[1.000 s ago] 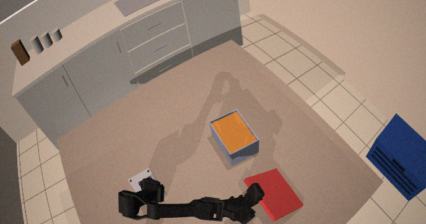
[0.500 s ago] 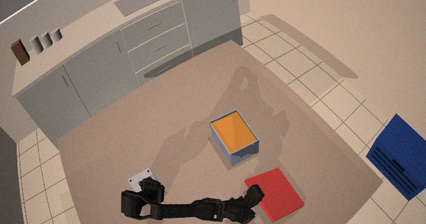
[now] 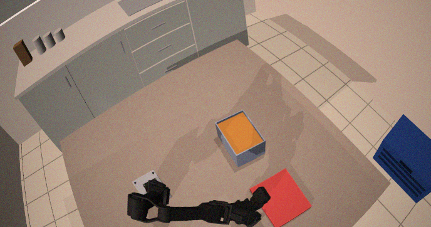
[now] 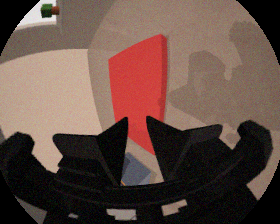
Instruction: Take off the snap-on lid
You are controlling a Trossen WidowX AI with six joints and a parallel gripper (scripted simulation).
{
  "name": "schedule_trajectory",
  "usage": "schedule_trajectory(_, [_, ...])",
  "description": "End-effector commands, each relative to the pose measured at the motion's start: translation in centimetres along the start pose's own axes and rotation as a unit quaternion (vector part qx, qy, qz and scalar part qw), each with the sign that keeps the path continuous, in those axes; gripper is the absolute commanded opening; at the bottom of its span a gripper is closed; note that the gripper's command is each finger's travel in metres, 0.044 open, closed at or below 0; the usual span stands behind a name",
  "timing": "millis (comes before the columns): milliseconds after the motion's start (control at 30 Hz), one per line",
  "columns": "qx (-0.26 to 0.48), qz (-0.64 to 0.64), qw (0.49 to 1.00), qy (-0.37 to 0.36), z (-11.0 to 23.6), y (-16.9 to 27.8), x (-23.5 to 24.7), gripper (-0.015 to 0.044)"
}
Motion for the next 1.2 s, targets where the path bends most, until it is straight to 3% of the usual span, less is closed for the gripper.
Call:
schedule_trajectory(0, [-0.003,0.002,1.000,-0.002,0.1,-0.4,0.3,0.0210])
schedule_trajectory(67, [-0.003,0.002,1.000,-0.002,0.1,-0.4,0.3,0.0263])
schedule_trajectory(133, [-0.003,0.002,1.000,-0.002,0.1,-0.4,0.3,0.0275])
schedule_trajectory(367, [-0.003,0.002,1.000,-0.001,1.0,0.0,-0.8,0.0440])
schedule_trajectory(1167, [-0.002,0.004,1.000,0.000,4.7,0.3,-3.8,0.0440])
Point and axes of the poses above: the point midway between the two fingers, 35 mm back from their tips, its own z axis back along the fingers, its own x axis across the jaws, y = z × x, the point moved 8 cm from there along z, back along the fingers, and after that the axes turned 5 degrees about z, right-handed, at the moved point
